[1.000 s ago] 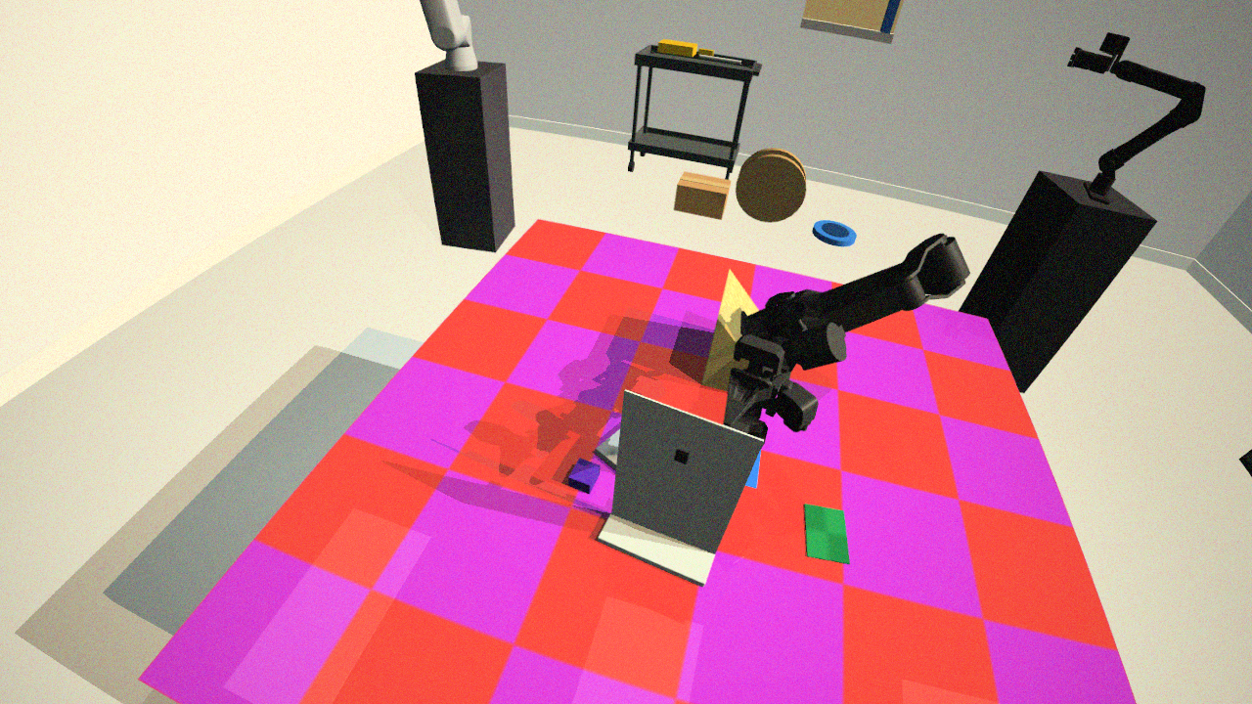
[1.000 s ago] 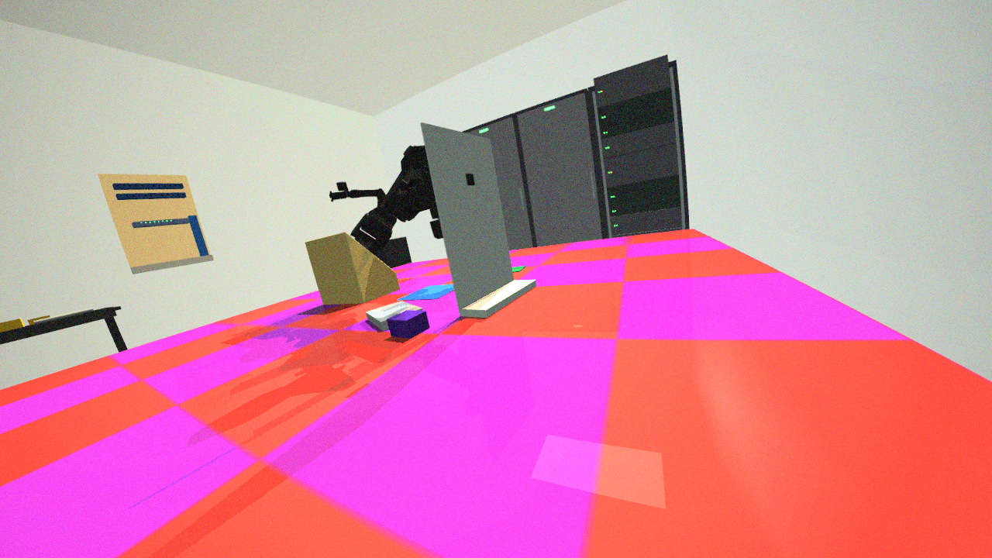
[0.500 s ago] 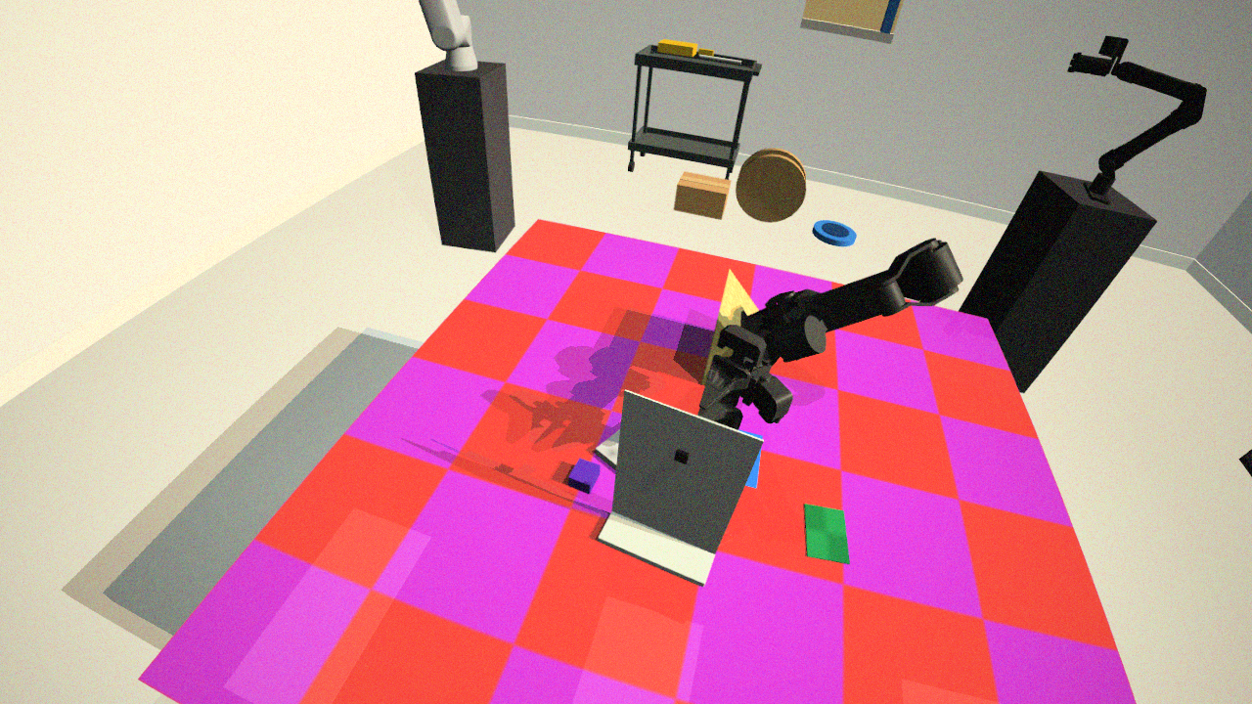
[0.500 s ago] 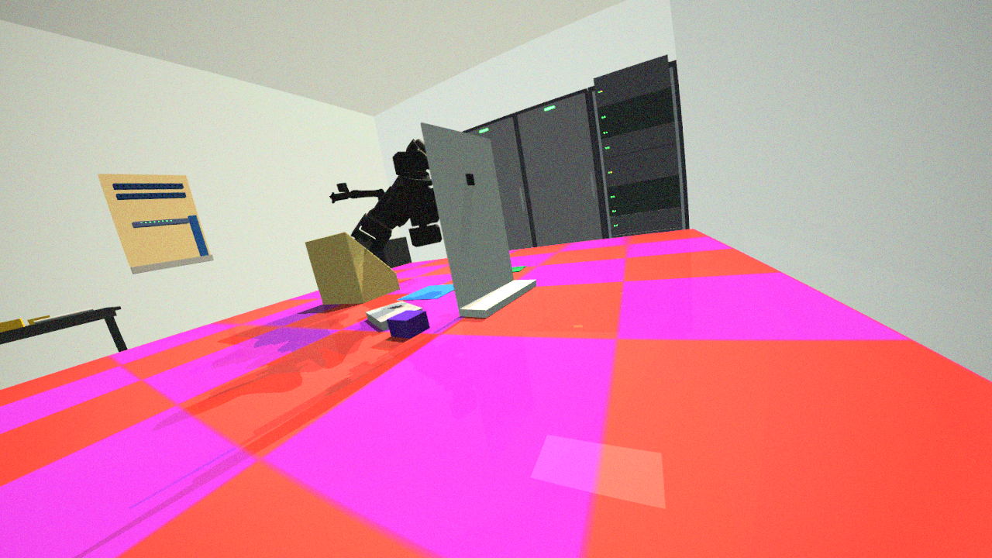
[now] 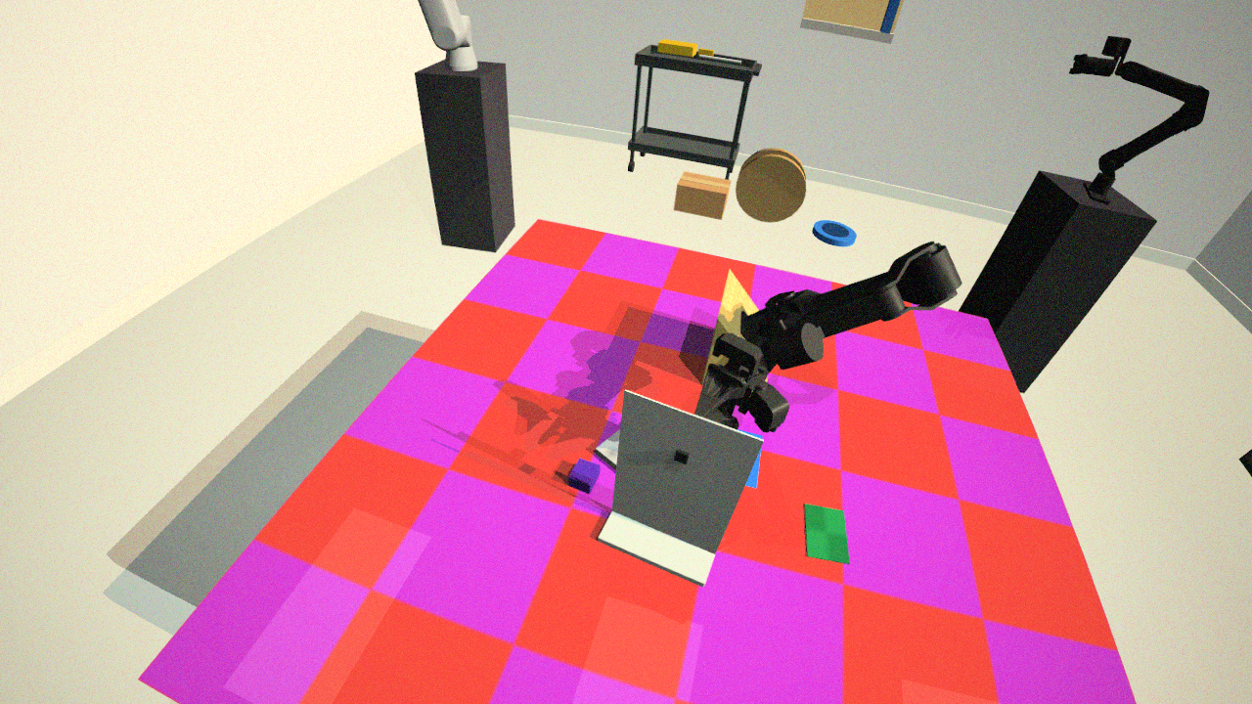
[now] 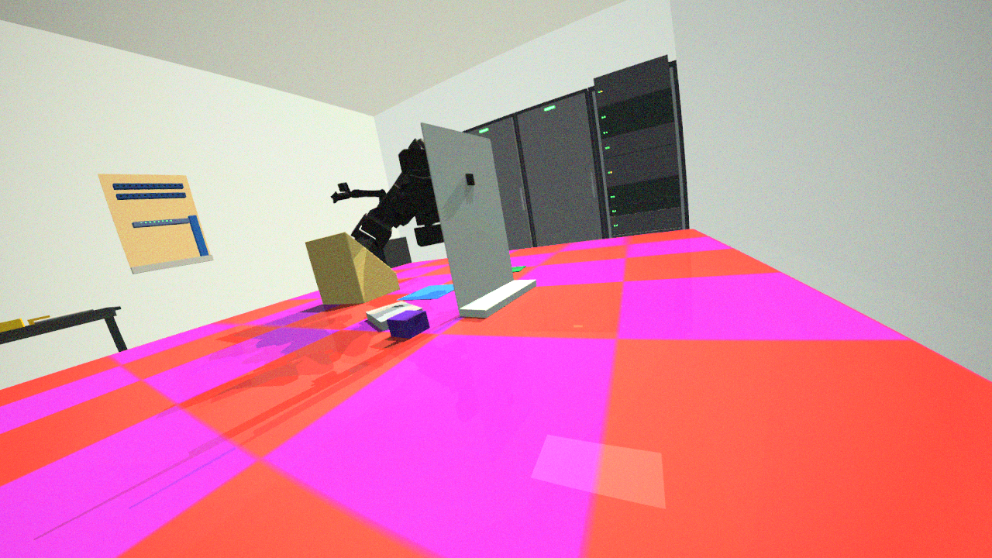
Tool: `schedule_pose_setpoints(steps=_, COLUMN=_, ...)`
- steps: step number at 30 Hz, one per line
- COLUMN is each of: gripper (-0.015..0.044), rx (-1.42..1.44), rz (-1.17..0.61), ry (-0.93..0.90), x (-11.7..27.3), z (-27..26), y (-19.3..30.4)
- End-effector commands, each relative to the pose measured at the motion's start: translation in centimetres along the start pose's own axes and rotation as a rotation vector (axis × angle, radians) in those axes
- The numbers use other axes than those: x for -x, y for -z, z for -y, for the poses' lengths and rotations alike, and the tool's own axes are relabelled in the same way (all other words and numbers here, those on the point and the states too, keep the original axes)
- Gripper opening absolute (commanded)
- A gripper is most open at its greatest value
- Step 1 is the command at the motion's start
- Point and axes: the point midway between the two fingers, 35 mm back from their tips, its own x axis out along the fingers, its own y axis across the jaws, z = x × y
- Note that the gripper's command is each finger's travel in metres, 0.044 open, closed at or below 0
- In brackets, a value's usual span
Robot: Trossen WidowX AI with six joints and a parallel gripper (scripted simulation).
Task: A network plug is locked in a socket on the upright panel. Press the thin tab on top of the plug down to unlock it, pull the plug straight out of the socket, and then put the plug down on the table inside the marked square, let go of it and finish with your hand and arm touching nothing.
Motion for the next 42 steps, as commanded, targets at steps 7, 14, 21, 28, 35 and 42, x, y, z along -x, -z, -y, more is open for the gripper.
schedule_pose_setpoints(steps=7, gripper=0.0156, rx=0.003, rz=-0.001, ry=0.008, x=-1.7, z=0.2, y=-0.4)
schedule_pose_setpoints(steps=14, gripper=0.0156, rx=0.002, rz=0.000, ry=0.008, x=-2.7, z=0.2, y=-0.8)
schedule_pose_setpoints(steps=21, gripper=0.0156, rx=0.002, rz=0.000, ry=0.009, x=-3.7, z=0.2, y=-1.1)
schedule_pose_setpoints(steps=28, gripper=0.0123, rx=0.002, rz=0.000, ry=0.009, x=-3.7, z=0.2, y=-1.1)
schedule_pose_setpoints(steps=35, gripper=0.0076, rx=0.002, rz=0.000, ry=0.009, x=-3.7, z=0.2, y=-1.1)
schedule_pose_setpoints(steps=42, gripper=0.0029, rx=0.002, rz=0.000, ry=0.009, x=-3.7, z=0.2, y=-1.1)
